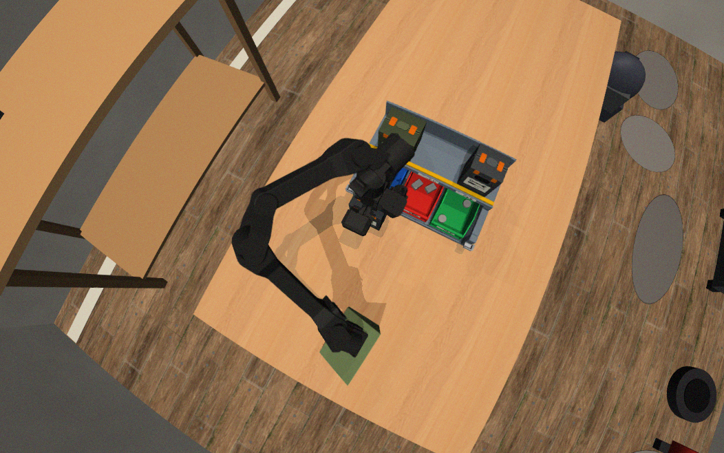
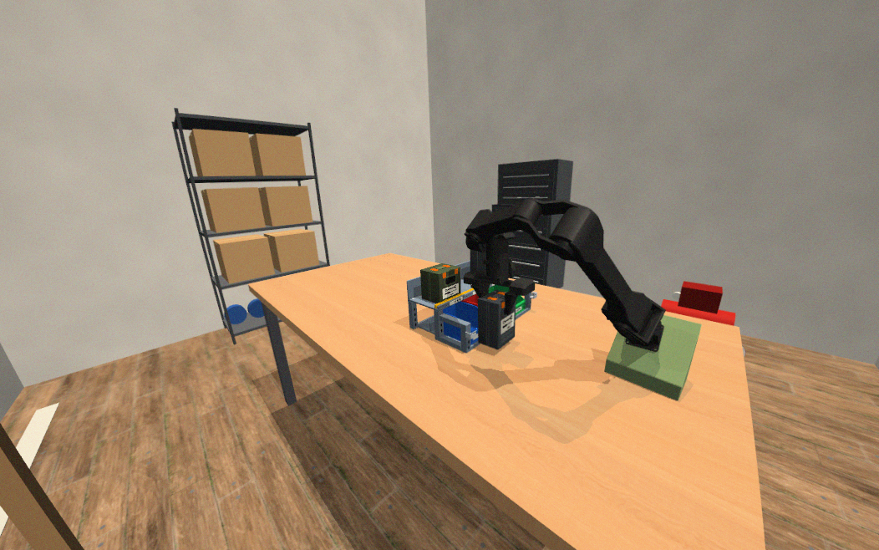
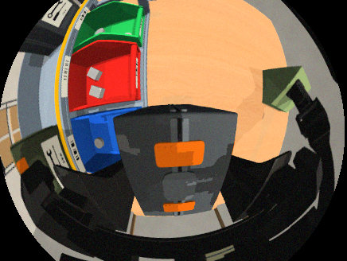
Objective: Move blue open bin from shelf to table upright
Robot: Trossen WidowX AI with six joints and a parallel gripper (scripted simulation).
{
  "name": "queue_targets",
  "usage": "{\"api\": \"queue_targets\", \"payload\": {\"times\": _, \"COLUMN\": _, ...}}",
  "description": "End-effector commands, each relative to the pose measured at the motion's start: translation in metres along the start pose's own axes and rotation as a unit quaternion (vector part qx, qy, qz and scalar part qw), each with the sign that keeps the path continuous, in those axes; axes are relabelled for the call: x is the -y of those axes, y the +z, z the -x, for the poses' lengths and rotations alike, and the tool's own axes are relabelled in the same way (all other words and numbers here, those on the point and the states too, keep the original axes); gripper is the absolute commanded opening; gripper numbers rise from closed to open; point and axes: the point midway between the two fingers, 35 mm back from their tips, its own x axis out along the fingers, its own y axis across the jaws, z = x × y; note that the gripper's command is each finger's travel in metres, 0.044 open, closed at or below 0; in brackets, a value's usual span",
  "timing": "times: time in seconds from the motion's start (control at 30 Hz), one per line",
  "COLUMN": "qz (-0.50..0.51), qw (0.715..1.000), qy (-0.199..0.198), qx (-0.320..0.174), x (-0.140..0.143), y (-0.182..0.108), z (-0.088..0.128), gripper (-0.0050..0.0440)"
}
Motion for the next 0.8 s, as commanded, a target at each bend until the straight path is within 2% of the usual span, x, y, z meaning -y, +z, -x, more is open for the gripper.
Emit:
{"api": "queue_targets", "payload": {"times": 0.0, "qz": 0.004, "qw": 1.0, "qy": 0.02, "qx": 0.005, "x": -0.0018, "y": -0.0018, "z": 0.0127, "gripper": 0.0}}
{"api": "queue_targets", "payload": {"times": 0.03, "qz": 0.006, "qw": 1.0, "qy": 0.01, "qx": 0.003, "x": -0.0017, "y": -0.0028, "z": 0.006, "gripper": 0.0}}
{"api": "queue_targets", "payload": {"times": 0.17, "qz": 0.004, "qw": 1.0, "qy": 0.02, "qx": 0.005, "x": -0.0019, "y": -0.0018, "z": 0.0127, "gripper": 0.0}}
{"api": "queue_targets", "payload": {"times": 0.57, "qz": 0.004, "qw": 1.0, "qy": 0.02, "qx": 0.005, "x": -0.0019, "y": -0.0018, "z": 0.0127, "gripper": 0.0}}
{"api": "queue_targets", "payload": {"times": 0.6, "qz": 0.006, "qw": 1.0, "qy": 0.01, "qx": 0.003, "x": -0.0017, "y": -0.0028, "z": 0.006, "gripper": 0.0}}
{"api": "queue_targets", "payload": {"times": 0.77, "qz": 0.004, "qw": 1.0, "qy": 0.02, "qx": 0.005, "x": -0.0019, "y": -0.0018, "z": 0.0127, "gripper": 0.0}}
